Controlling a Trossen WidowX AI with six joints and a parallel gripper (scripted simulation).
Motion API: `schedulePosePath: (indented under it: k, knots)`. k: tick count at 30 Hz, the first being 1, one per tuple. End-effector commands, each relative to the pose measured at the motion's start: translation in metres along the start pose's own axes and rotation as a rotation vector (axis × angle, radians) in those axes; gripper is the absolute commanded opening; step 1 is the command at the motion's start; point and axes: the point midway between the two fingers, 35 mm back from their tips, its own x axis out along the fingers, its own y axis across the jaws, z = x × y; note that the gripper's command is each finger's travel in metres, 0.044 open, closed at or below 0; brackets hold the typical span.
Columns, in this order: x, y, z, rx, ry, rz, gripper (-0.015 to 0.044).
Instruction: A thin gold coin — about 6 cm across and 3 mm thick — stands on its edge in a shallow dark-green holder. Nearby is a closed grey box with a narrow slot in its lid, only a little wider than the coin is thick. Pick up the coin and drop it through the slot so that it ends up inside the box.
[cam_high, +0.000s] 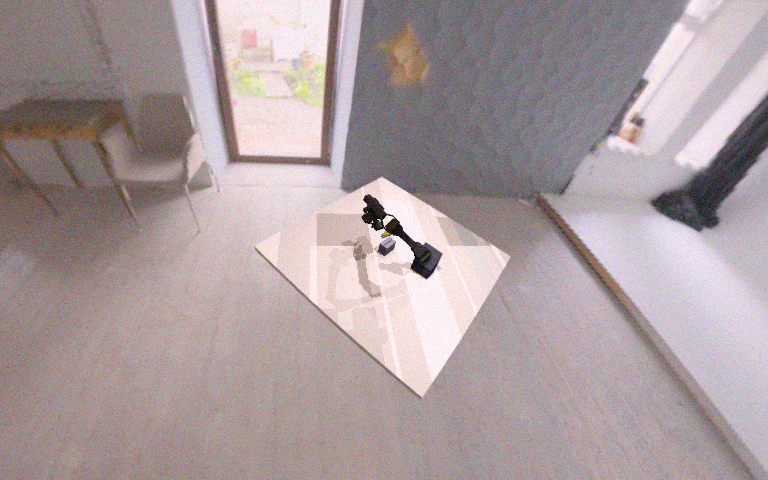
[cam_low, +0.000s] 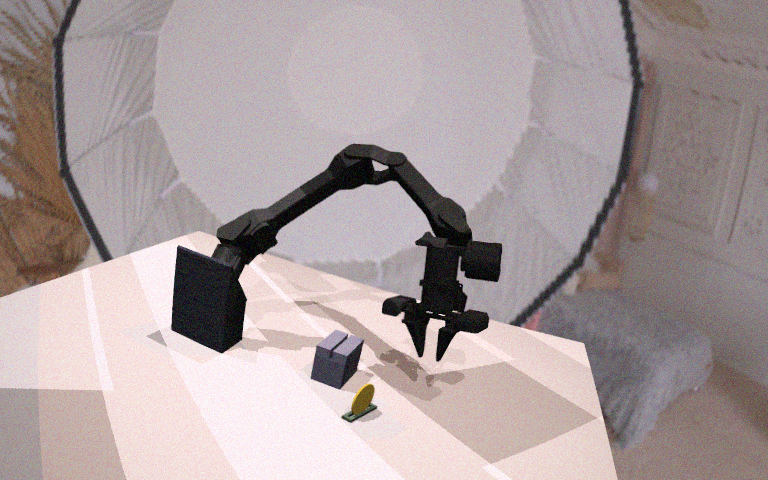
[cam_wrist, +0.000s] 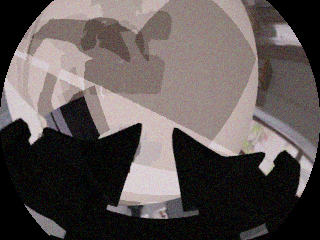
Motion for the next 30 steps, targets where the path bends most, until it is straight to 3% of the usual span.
schedulePosePath:
  k: [1,7,13,17,30]
  knots:
    - [-0.014,0.006,-0.057,-0.003,0.029,0.059,0.0161]
    - [-0.035,0.031,-0.129,-0.013,-0.016,0.165,0.0161]
    - [-0.035,0.032,-0.131,-0.013,-0.019,0.168,0.0161]
    - [-0.003,0.037,-0.130,-0.013,-0.020,0.168,0.0161]
    - [0.018,0.040,-0.129,-0.013,-0.021,0.168,0.0161]
